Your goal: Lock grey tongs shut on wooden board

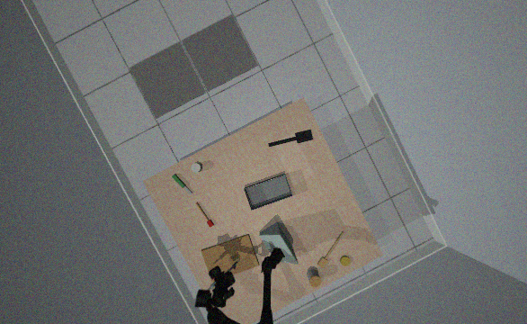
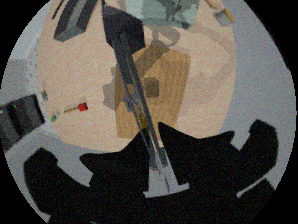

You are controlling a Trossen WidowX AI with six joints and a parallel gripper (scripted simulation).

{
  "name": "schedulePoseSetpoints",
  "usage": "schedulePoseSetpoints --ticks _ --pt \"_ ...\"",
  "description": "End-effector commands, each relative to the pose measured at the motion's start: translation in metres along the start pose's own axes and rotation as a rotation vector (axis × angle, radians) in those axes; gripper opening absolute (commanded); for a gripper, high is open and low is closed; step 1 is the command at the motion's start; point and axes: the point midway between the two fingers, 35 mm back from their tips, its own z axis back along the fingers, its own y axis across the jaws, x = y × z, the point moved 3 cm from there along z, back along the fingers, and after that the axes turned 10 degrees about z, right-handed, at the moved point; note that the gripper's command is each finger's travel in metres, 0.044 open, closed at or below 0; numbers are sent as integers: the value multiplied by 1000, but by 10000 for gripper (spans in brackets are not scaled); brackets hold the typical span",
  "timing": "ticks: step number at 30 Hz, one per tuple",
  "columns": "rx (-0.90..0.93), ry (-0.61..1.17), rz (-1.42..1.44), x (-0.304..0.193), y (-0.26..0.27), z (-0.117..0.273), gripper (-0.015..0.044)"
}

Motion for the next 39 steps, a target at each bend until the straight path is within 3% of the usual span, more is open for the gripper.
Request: schedulePoseSetpoints --ticks 1,39 --pt "37 79 -26 0 2 -1 -150" --pt "159 656 -15 29 0 -9 -150"
